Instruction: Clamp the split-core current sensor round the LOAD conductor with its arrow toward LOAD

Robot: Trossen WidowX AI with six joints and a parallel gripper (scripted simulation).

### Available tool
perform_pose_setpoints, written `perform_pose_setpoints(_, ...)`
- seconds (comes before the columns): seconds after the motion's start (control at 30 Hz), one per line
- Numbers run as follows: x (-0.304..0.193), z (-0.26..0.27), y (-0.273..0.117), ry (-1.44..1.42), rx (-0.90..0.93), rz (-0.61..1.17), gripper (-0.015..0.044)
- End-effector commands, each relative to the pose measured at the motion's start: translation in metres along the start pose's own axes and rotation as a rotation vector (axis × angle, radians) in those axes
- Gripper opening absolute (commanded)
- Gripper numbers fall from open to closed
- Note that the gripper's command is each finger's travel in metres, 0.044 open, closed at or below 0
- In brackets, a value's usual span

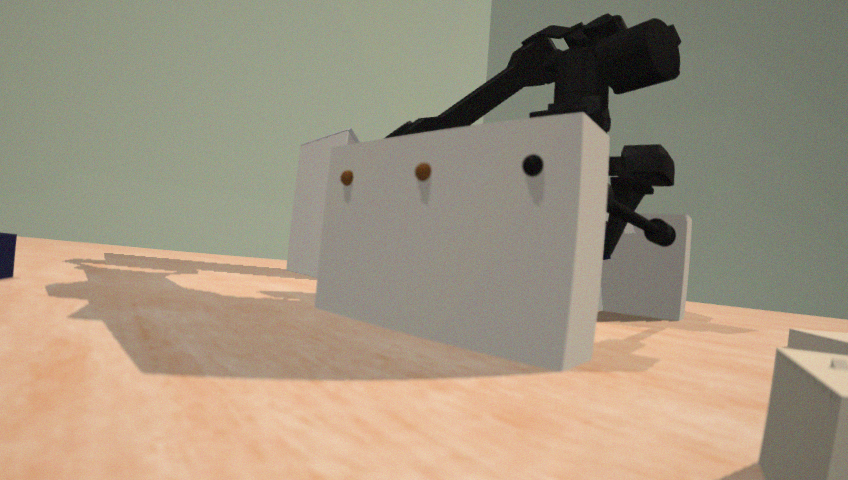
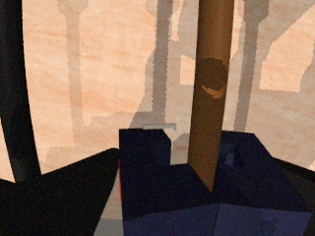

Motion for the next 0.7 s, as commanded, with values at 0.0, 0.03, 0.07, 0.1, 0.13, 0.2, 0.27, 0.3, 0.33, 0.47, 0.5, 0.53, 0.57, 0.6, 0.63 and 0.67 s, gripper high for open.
perform_pose_setpoints(0.0, 0.0, 0.0, -0.005, 0.002, 0.005, 0.001, 0.0)
perform_pose_setpoints(0.03, 0.0, 0.0, -0.006, 0.003, 0.006, 0.001, 0.0)
perform_pose_setpoints(0.07, 0.0, 0.0, -0.008, 0.004, 0.008, 0.002, 0.0)
perform_pose_setpoints(0.1, 0.0, 0.0, -0.01, 0.004, 0.01, 0.002, 0.0)
perform_pose_setpoints(0.13, 0.0, 0.0, -0.011, 0.005, 0.011, 0.002, 0.0)
perform_pose_setpoints(0.2, 0.0, 0.0, -0.015, 0.007, 0.014, 0.003, 0.0)
perform_pose_setpoints(0.27, 0.0, 0.0, -0.017, 0.008, 0.016, 0.004, 0.0)
perform_pose_setpoints(0.3, 0.0, 0.0, -0.017, 0.008, 0.016, 0.004, 0.0)
perform_pose_setpoints(0.33, 0.0, 0.0, -0.017, 0.008, 0.016, 0.004, 0.0)
perform_pose_setpoints(0.47, 0.0, 0.0, -0.017, 0.008, 0.016, 0.004, 0.0)
perform_pose_setpoints(0.5, 0.0, 0.0, -0.017, 0.008, 0.016, 0.004, 0.0)
perform_pose_setpoints(0.53, 0.0, 0.0, -0.017, 0.008, 0.016, 0.004, 0.0)
perform_pose_setpoints(0.57, 0.0, 0.0, -0.017, 0.008, 0.016, 0.004, 0.0)
perform_pose_setpoints(0.6, 0.0, 0.0, -0.017, 0.008, 0.016, 0.004, 0.0)
perform_pose_setpoints(0.63, 0.0, 0.0, -0.017, 0.008, 0.016, 0.004, 0.0)
perform_pose_setpoints(0.67, 0.0, 0.0, -0.017, 0.008, 0.016, 0.004, 0.0)
Point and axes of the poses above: the point midway between the two fingers, 35 mm back from their tips, its own y axis out along the fingers, its own z axis across the jaws, x = y × z, the point moved 1 cm from there along -y, back along the fingers, and after that the axes turned 3 degrees about -y, right-handed, at the moved point
